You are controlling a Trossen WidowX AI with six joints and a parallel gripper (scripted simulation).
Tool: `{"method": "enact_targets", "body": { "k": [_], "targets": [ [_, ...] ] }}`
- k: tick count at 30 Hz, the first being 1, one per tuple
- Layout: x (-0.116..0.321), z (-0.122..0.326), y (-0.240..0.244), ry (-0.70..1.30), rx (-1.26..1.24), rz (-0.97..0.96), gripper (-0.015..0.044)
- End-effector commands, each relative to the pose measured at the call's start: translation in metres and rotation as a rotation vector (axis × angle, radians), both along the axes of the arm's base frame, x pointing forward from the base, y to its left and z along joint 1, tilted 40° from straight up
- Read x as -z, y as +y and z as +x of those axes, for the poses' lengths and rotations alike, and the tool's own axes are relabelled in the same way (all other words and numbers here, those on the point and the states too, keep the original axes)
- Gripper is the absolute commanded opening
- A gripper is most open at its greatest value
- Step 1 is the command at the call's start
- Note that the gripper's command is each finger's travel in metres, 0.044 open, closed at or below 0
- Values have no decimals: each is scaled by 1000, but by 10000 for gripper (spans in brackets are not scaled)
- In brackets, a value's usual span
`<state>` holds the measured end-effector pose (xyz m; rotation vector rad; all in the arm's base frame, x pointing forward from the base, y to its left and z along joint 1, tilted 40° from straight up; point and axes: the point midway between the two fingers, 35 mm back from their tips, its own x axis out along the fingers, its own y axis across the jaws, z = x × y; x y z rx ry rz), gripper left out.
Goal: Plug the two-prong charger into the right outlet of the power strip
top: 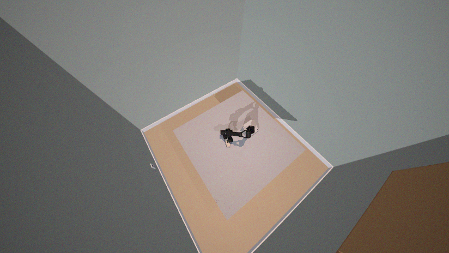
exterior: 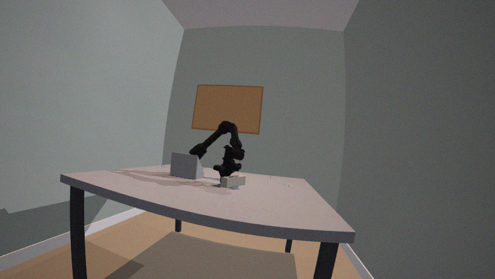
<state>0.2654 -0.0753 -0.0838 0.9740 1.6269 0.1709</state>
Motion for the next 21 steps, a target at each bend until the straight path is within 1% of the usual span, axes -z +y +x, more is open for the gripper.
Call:
{"method": "enact_targets", "body": {
  "k": [1, 21],
  "targets": [
    [3, 9, -3, -31, -1, -17, 0],
    [3, 7, -1, -30, -1, -17, 0]
  ]
}}
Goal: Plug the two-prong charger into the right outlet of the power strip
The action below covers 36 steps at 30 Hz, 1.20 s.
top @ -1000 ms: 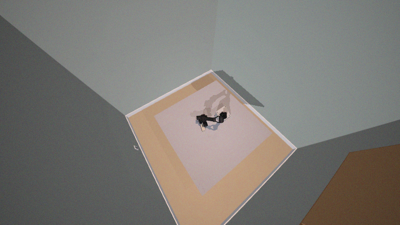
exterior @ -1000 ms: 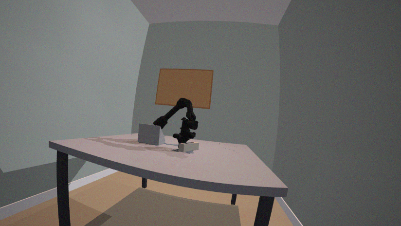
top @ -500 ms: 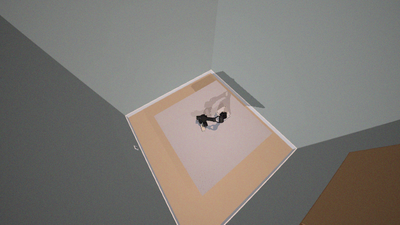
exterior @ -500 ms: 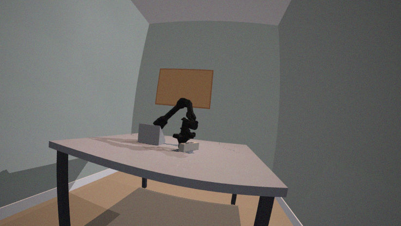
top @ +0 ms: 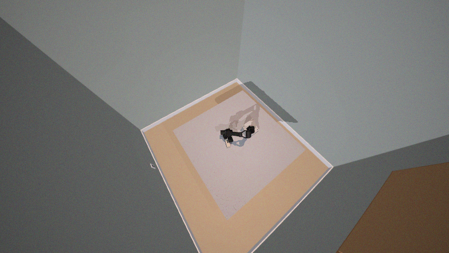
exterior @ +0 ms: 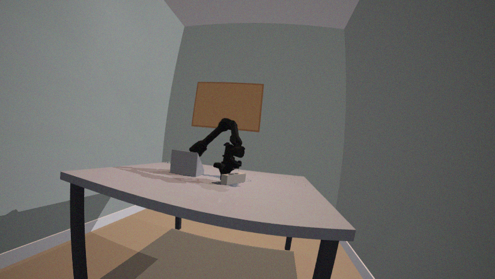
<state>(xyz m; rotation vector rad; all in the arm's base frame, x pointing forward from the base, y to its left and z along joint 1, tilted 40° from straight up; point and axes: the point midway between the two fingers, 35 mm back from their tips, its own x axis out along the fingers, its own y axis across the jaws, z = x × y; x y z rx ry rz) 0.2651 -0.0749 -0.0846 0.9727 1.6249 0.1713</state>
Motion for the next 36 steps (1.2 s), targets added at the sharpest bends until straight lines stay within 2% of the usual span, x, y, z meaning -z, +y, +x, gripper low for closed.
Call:
{"method": "enact_targets", "body": {
  "k": [1, 36],
  "targets": [
    [2, 7, -2, -28, -1, -16, 0],
    [-1, 4, -3, -28, -1, -16, 0]
  ]
}}
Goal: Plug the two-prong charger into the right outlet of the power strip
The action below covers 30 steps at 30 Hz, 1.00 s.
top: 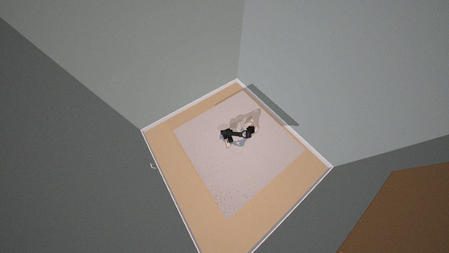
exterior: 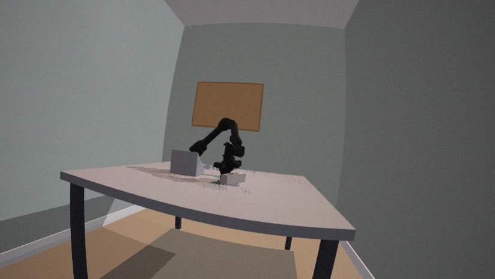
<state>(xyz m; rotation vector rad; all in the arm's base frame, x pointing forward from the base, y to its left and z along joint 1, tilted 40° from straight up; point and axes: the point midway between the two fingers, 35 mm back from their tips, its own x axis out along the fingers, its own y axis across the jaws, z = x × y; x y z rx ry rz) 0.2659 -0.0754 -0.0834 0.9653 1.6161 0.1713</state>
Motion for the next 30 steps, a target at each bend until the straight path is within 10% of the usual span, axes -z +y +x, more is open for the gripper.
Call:
{"method": "enact_targets", "body": {
  "k": [1, 30],
  "targets": [
    [0, 3, -2, -18, 0, -10, 0],
    [-1, 5, -4, -18, 0, -10, 0]
  ]
}}
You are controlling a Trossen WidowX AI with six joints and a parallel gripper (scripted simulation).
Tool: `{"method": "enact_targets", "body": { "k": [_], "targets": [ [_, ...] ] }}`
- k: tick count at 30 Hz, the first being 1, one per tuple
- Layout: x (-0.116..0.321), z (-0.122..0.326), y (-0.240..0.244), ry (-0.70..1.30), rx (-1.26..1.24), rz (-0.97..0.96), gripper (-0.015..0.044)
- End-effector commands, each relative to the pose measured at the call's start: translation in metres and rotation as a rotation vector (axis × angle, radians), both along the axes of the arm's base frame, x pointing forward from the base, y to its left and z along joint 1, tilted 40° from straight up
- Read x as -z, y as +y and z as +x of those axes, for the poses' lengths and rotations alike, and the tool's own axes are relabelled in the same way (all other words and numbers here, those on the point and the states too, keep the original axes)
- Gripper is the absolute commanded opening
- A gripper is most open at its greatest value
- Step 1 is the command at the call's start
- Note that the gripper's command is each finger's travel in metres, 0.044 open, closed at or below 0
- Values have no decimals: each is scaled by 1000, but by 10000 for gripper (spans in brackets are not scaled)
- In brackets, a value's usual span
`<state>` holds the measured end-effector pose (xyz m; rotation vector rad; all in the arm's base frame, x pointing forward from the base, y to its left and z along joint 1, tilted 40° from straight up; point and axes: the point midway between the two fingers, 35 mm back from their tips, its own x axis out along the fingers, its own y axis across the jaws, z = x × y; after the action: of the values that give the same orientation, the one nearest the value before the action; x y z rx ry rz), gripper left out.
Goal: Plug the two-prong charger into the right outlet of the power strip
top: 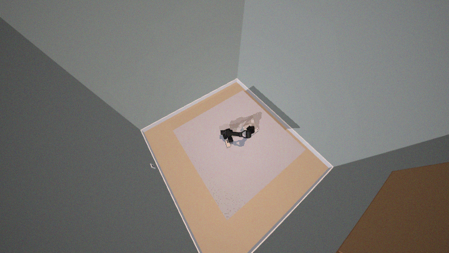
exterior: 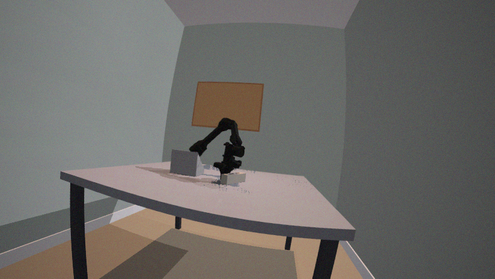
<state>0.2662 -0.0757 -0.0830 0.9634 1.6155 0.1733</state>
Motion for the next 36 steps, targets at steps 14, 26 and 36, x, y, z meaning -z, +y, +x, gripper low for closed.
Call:
{"method": "enact_targets", "body": {
  "k": [14, 26, 36],
  "targets": [
    [1, 6, -3, -17, 2, -10, 0],
    [3, 6, -2, -17, 2, -10, 0],
    [3, 7, -2, -17, 2, -10, 0]
  ]
}}
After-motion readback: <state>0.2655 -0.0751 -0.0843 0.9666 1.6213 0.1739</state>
